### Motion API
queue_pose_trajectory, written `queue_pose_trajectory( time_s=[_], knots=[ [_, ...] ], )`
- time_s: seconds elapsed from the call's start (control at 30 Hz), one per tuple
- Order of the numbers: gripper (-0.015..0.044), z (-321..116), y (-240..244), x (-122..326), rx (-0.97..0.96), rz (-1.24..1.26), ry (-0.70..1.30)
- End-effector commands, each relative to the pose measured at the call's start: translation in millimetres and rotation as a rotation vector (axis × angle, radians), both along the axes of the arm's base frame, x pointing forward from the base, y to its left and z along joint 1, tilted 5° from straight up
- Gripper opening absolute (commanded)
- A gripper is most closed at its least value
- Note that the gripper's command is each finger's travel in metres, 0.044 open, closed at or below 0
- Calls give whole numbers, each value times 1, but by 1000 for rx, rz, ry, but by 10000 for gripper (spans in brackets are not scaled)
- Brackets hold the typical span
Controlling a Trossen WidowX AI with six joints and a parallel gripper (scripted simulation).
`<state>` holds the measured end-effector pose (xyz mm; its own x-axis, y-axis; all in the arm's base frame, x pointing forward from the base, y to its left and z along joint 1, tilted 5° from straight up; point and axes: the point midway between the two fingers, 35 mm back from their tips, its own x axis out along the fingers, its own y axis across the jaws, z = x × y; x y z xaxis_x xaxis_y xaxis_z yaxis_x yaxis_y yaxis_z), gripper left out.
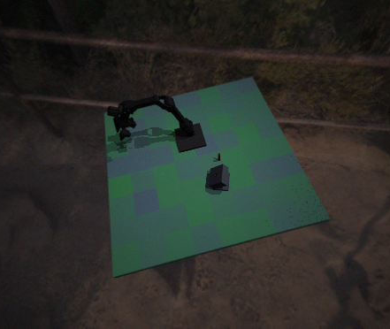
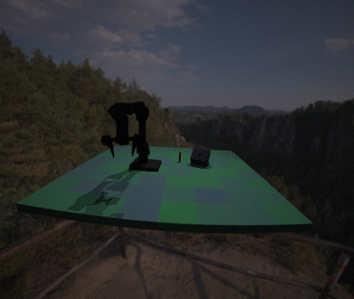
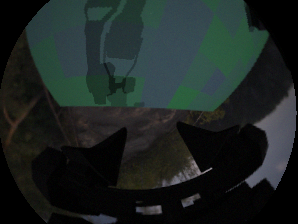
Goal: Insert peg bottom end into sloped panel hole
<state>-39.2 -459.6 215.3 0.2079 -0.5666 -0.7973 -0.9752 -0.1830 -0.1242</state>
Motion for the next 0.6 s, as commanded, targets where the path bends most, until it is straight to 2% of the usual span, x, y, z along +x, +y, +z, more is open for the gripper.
queue_pose_trajectory(
  time_s=[0.0,0.03,0.57],
  knots=[
    [426,0,0,0,0,1,1],
    [440,0,0,2,1,5,3],
    [440,-10,17,74,12,272,115]
  ],
)
